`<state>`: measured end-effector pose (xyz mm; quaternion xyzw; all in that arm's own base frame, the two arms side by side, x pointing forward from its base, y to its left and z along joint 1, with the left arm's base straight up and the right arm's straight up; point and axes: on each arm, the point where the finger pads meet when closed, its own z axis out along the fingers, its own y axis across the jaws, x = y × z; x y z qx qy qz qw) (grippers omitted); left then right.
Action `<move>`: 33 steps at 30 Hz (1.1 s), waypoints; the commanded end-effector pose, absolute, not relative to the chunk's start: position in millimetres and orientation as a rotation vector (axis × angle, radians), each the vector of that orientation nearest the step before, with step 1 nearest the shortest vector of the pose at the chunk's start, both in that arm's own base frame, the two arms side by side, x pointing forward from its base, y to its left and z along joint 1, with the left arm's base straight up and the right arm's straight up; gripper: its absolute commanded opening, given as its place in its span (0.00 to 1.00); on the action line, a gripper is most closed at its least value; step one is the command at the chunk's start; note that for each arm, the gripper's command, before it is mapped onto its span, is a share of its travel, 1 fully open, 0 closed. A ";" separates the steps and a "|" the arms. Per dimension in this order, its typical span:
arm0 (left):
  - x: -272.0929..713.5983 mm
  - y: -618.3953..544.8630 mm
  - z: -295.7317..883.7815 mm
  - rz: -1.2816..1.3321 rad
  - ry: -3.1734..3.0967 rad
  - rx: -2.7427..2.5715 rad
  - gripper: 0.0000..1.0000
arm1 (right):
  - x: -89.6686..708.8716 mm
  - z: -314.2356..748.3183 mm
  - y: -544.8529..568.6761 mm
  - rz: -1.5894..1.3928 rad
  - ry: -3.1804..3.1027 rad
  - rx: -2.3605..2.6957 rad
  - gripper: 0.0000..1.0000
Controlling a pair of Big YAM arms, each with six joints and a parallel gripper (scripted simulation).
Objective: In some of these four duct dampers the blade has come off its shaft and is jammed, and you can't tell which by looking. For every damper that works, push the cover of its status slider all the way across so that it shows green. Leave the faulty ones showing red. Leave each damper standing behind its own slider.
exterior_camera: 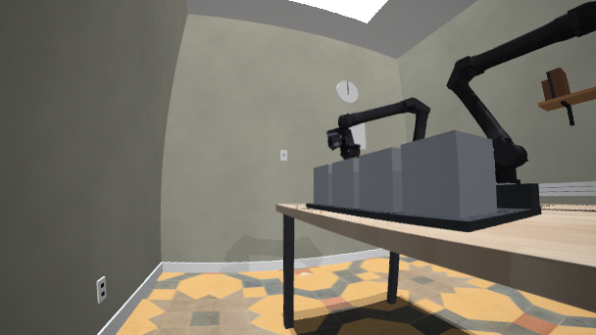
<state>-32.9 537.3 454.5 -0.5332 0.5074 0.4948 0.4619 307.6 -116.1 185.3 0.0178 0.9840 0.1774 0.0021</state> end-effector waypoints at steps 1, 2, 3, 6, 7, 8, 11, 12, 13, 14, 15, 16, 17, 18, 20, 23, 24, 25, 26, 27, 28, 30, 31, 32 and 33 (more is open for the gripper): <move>-28.6 544.1 500.5 1.248 1.183 -1.248 1.00 | 313.9 185.1 -114.7 0.547 3.084 0.044 0.17; -28.6 544.1 500.5 1.248 1.183 -1.248 1.00 | 313.9 185.1 -114.7 0.547 3.084 0.044 0.17; -28.6 544.1 500.5 1.248 1.183 -1.248 1.00 | 313.9 185.1 -114.7 0.547 3.084 0.044 0.17; -28.6 544.1 500.5 1.248 1.183 -1.248 1.00 | 313.9 185.1 -114.7 0.547 3.084 0.044 0.17; -28.6 544.1 500.5 1.248 1.183 -1.248 1.00 | 313.9 185.1 -114.7 0.547 3.084 0.044 0.17; -28.6 544.1 500.5 1.248 1.183 -1.248 1.00 | 313.9 185.1 -114.7 0.547 3.084 0.044 0.17; -28.6 544.1 500.5 1.248 1.183 -1.248 1.00 | 313.9 185.1 -114.7 0.547 3.084 0.044 0.17; -28.6 544.1 500.5 1.248 1.183 -1.248 1.00 | 313.8 185.1 -114.6 0.546 3.084 0.044 0.17; -28.6 544.1 500.5 1.248 1.183 -1.248 1.00 | 313.8 185.1 -114.6 0.546 3.084 0.044 0.17; -28.6 544.1 500.5 1.248 1.183 -1.248 1.00 | 313.8 185.1 -114.6 0.546 3.084 0.044 0.17; -28.6 544.1 500.5 1.248 1.183 -1.248 1.00 | 313.8 185.1 -114.4 0.546 3.084 0.044 0.17; -28.6 544.1 500.5 1.248 1.183 -1.248 1.00 | 313.6 185.2 -114.3 0.544 3.084 0.046 0.17; -28.6 544.1 500.5 1.248 1.183 -1.248 1.00 | 313.3 185.3 -114.2 0.542 3.084 0.048 0.17; -28.6 544.1 500.5 1.248 1.183 -1.248 1.00 | 312.9 185.4 -114.0 0.538 3.083 0.048 0.17; -28.6 544.1 500.5 1.248 1.183 -1.248 1.00 | 312.0 186.9 -113.3 0.529 3.080 0.047 0.17; -28.6 544.1 500.5 1.248 1.183 -1.248 1.00 | 311.0 190.1 -112.0 0.510 3.074 0.044 0.17; -28.6 544.1 500.5 1.248 1.183 -1.248 1.00 | 311.0 190.2 -111.8 0.505 3.075 0.045 0.17; -28.6 544.1 500.5 1.248 1.183 -1.248 1.00 | 311.0 190.3 -111.4 0.500 3.076 0.045 0.17; -28.6 544.1 500.5 1.248 1.183 -1.248 1.00 | 311.5 191.0 -111.3 0.493 3.076 0.044 0.17; -28.6 544.1 500.5 1.248 1.183 -1.248 1.00 | 311.2 190.7 -110.7 0.487 3.078 0.045 0.17; -28.6 544.1 500.5 1.248 1.183 -1.248 1.00 | 311.1 190.7 -110.2 0.480 3.079 0.045 0.17; -28.6 544.1 500.5 1.248 1.183 -1.248 1.00 | 311.1 190.9 -109.7 0.473 3.080 0.045 0.17; -28.6 544.1 500.5 1.248 1.183 -1.248 1.00 | 311.1 190.9 -109.7 0.473 3.080 0.045 0.17; -28.6 544.1 500.5 1.248 1.183 -1.248 1.00 | 313.0 192.6 -110.2 0.461 3.079 0.044 0.17; -28.6 544.1 500.5 1.248 1.183 -1.248 1.00 | 311.2 191.2 -108.7 0.455 3.083 0.045 0.17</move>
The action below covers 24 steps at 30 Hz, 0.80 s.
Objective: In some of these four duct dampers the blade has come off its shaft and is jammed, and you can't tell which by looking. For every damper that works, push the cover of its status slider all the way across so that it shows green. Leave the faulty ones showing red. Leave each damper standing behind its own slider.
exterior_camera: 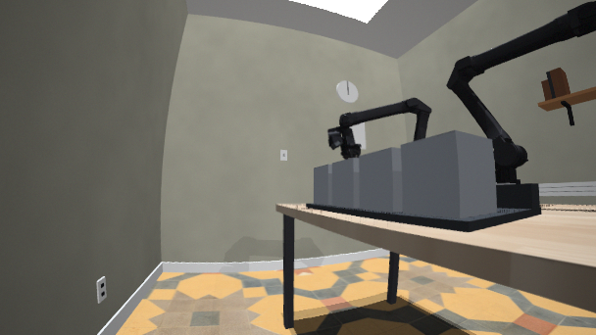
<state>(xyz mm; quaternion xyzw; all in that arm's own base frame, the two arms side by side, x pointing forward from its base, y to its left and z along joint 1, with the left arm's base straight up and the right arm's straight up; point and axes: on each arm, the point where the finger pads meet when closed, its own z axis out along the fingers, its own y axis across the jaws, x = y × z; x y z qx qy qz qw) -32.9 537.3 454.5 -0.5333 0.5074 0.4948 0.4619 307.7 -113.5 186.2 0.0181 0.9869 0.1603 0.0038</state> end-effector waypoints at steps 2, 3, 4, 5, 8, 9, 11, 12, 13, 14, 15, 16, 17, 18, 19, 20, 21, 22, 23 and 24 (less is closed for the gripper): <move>-28.6 544.1 500.5 1.248 1.183 -1.248 1.00 | 311.2 191.6 -107.4 0.436 3.085 0.046 0.17; -28.6 544.1 500.5 1.248 1.183 -1.248 1.00 | 311.3 191.8 -106.8 0.425 3.087 0.046 0.17; -28.6 544.1 500.5 1.248 1.183 -1.248 1.00 | 311.3 192.0 -106.1 0.414 3.088 0.046 0.17; -28.6 544.1 500.5 1.248 1.183 -1.248 1.00 | 311.3 192.2 -105.4 0.403 3.090 0.046 0.17; -28.6 544.1 500.5 1.248 1.183 -1.248 1.00 | 311.4 192.8 -103.1 0.366 3.094 0.047 0.17; -28.6 544.1 500.5 1.248 1.183 -1.248 1.00 | 311.5 193.0 -102.3 0.354 3.095 0.047 0.17; -28.6 544.1 500.5 1.248 1.183 -1.248 1.00 | 311.6 193.4 -100.6 0.328 3.098 0.047 0.17; -28.6 544.1 500.5 1.248 1.183 -1.248 1.00 | 311.6 193.6 -99.8 0.314 3.099 0.047 0.17; -28.6 544.1 500.5 1.248 1.183 -1.248 1.00 | 311.7 193.8 -99.0 0.301 3.101 0.048 0.17; -28.6 544.1 500.5 1.248 1.183 -1.248 1.00 | 311.7 193.8 -99.0 0.301 3.101 0.048 0.17; -28.6 544.1 500.5 1.248 1.183 -1.248 1.00 | 311.7 193.8 -99.0 0.301 3.101 0.048 0.17; -28.6 544.1 500.5 1.248 1.183 -1.248 1.00 | 312.8 192.5 -98.6 0.292 3.107 0.049 0.17; -28.6 544.1 500.5 1.248 1.183 -1.248 1.00 | 311.7 194.1 -97.3 0.275 3.103 0.048 0.17; -28.6 544.1 500.5 1.248 1.183 -1.248 1.00 | 311.8 194.3 -96.4 0.262 3.104 0.048 0.17; -28.6 544.1 500.5 1.248 1.183 -1.248 1.00 | 311.8 194.4 -95.6 0.249 3.105 0.048 0.17; -28.6 544.1 500.5 1.248 1.183 -1.248 1.00 | 311.9 194.6 -94.7 0.236 3.106 0.048 0.17; -28.6 544.1 500.5 1.248 1.183 -1.248 1.00 | 311.9 194.7 -93.9 0.223 3.107 0.049 0.17; -28.6 544.1 500.5 1.248 1.183 -1.248 1.00 | 311.9 194.8 -93.1 0.211 3.108 0.049 0.17; -28.6 544.1 500.5 1.248 1.183 -1.248 1.00 | 312.0 195.0 -92.3 0.198 3.108 0.049 0.17; -28.6 544.1 500.5 1.248 1.183 -1.248 1.00 | 312.0 195.1 -91.5 0.186 3.109 0.049 0.17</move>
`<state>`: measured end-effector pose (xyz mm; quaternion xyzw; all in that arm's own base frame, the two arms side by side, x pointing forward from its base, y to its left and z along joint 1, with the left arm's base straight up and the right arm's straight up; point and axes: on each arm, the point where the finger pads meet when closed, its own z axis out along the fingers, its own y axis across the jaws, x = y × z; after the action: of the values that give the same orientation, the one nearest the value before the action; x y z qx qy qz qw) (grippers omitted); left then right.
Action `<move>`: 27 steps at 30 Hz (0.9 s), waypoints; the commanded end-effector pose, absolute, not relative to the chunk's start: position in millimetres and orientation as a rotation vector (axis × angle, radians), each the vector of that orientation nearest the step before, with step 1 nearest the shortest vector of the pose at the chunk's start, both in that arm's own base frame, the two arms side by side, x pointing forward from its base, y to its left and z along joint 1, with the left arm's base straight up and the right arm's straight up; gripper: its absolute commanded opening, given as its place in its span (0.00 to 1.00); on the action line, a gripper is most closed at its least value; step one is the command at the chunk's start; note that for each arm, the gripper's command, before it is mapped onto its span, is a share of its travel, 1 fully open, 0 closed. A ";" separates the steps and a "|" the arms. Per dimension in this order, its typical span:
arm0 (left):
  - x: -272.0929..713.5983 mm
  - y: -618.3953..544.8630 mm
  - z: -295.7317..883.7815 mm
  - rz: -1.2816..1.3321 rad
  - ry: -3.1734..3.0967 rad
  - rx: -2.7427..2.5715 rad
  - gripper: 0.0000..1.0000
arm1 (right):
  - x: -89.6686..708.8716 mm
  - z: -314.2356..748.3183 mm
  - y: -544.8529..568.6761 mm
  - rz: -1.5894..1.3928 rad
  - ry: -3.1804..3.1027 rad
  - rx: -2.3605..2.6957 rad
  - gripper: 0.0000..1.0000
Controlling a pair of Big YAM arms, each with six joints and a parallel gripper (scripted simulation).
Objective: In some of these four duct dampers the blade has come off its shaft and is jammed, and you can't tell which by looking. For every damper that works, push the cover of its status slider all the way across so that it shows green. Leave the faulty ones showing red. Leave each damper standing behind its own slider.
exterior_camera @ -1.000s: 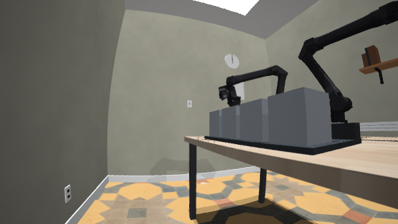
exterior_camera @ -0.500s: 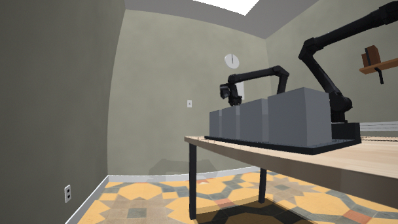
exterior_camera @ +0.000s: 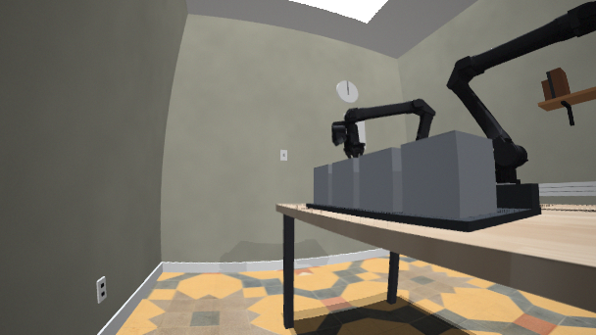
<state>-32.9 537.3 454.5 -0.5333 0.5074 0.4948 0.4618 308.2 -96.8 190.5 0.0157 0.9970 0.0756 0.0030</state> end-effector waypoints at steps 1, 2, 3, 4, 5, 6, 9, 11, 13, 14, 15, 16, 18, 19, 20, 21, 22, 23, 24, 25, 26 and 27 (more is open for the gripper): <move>-28.6 544.1 500.5 1.248 1.183 -1.248 1.00 | 312.0 195.2 -90.8 0.175 3.110 0.049 0.17; -28.6 544.1 500.5 1.248 1.183 -1.248 1.00 | 312.1 195.3 -90.1 0.164 3.110 0.050 0.17; -28.6 544.1 500.5 1.248 1.183 -1.248 1.00 | 312.1 195.4 -89.3 0.153 3.111 0.050 0.17; -28.6 544.1 500.5 1.248 1.183 -1.248 1.00 | 312.2 194.9 -88.7 0.143 3.113 0.050 0.17; -28.6 544.1 500.5 1.248 1.183 -1.248 1.00 | 312.4 194.4 -88.1 0.134 3.115 0.050 0.17; -28.6 544.1 500.5 1.248 1.183 -1.248 1.00 | 312.4 194.3 -87.5 0.125 3.116 0.050 0.17; -28.6 544.1 500.5 1.248 1.183 -1.248 1.00 | 313.1 190.5 -87.1 0.122 3.128 0.052 0.17; -28.6 544.1 500.5 1.248 1.183 -1.248 1.00 | 312.5 194.7 -85.8 0.099 3.116 0.051 0.17; -28.6 544.1 500.5 1.248 1.183 -1.248 1.00 | 312.4 195.1 -84.8 0.084 3.115 0.051 0.17; -28.6 544.1 500.5 1.248 1.183 -1.248 1.00 | 312.7 194.0 -84.4 0.079 3.119 0.051 0.17; -28.6 544.1 500.5 1.248 1.183 -1.248 1.00 | 312.9 192.7 -84.1 0.075 3.123 0.051 0.17; -28.6 544.1 500.5 1.248 1.183 -1.248 1.00 | 313.0 192.3 -83.8 0.070 3.125 0.052 0.17; -28.6 544.1 500.5 1.248 1.183 -1.248 1.00 | 312.9 193.1 -83.2 0.060 3.122 0.052 0.17; -28.6 544.1 500.5 1.248 1.183 -1.248 1.00 | 312.9 193.2 -82.9 0.056 3.122 0.052 0.17; -28.6 544.1 500.5 1.248 1.183 -1.248 1.00 | 313.0 193.0 -82.7 0.053 3.123 0.052 0.17; -28.6 544.1 500.5 1.248 1.183 -1.248 1.00 | 313.1 192.6 -82.5 0.051 3.124 0.052 0.17; -28.6 544.1 500.5 1.248 1.183 -1.248 1.00 | 313.1 192.3 -82.4 0.049 3.125 0.052 0.17; -28.6 544.1 500.5 1.248 1.183 -1.248 1.00 | 313.1 192.2 -82.3 0.047 3.126 0.052 0.17; -28.6 544.1 500.5 1.248 1.183 -1.248 1.00 | 313.1 192.2 -82.3 0.047 3.126 0.052 0.17; -28.6 544.1 500.5 1.248 1.183 -1.248 1.00 | 313.1 192.2 -82.3 0.047 3.126 0.052 0.17; -28.6 544.1 500.5 1.248 1.183 -1.248 1.00 | 313.2 192.0 -82.2 0.046 3.126 0.052 0.17; -28.6 544.1 500.5 1.248 1.183 -1.248 1.00 | 313.2 192.2 -82.1 0.045 3.126 0.052 0.17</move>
<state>-32.9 537.3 454.5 -0.5333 0.5074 0.4949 0.4618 308.6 -85.9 191.6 0.0183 0.9996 0.0221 -0.0008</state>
